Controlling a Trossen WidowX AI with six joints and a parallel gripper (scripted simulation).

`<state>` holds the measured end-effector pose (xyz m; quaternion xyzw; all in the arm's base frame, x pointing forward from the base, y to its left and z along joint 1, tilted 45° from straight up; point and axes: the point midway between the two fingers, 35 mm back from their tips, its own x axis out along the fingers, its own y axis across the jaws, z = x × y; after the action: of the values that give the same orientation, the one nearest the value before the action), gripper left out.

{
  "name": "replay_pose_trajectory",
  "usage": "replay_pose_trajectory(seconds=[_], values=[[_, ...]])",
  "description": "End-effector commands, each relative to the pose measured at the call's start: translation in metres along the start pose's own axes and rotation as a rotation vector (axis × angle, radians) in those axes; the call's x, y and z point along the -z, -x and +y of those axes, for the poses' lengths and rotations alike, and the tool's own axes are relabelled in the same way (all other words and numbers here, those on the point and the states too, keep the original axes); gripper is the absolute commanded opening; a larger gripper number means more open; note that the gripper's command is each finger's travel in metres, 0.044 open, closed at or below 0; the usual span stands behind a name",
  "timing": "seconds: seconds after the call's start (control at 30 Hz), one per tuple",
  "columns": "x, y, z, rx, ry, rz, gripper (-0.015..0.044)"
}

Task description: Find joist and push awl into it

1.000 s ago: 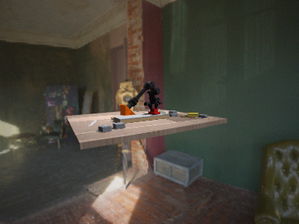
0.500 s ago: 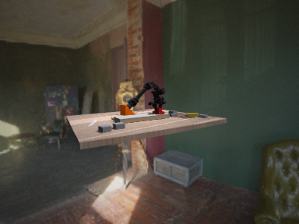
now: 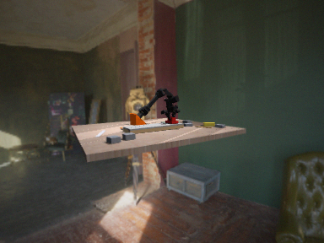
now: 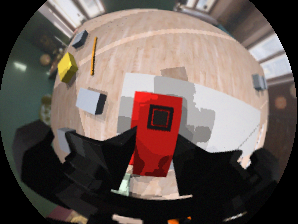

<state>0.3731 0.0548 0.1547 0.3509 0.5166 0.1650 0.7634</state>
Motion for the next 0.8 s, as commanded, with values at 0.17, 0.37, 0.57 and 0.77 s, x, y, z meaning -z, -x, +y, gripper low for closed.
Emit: replay_pose_trajectory(seconds=[0.17, 0.37, 0.57, 0.77], values=[[0.001, 0.0, -0.031, 0.003, -0.003, 0.001, 0.0], [0.001, 0.0, -0.052, 0.004, -0.003, 0.001, 0.0], [0.001, 0.0, -0.074, 0.005, -0.002, 0.001, 0.0], [0.001, 0.0, -0.095, 0.006, -0.002, 0.002, 0.0]])
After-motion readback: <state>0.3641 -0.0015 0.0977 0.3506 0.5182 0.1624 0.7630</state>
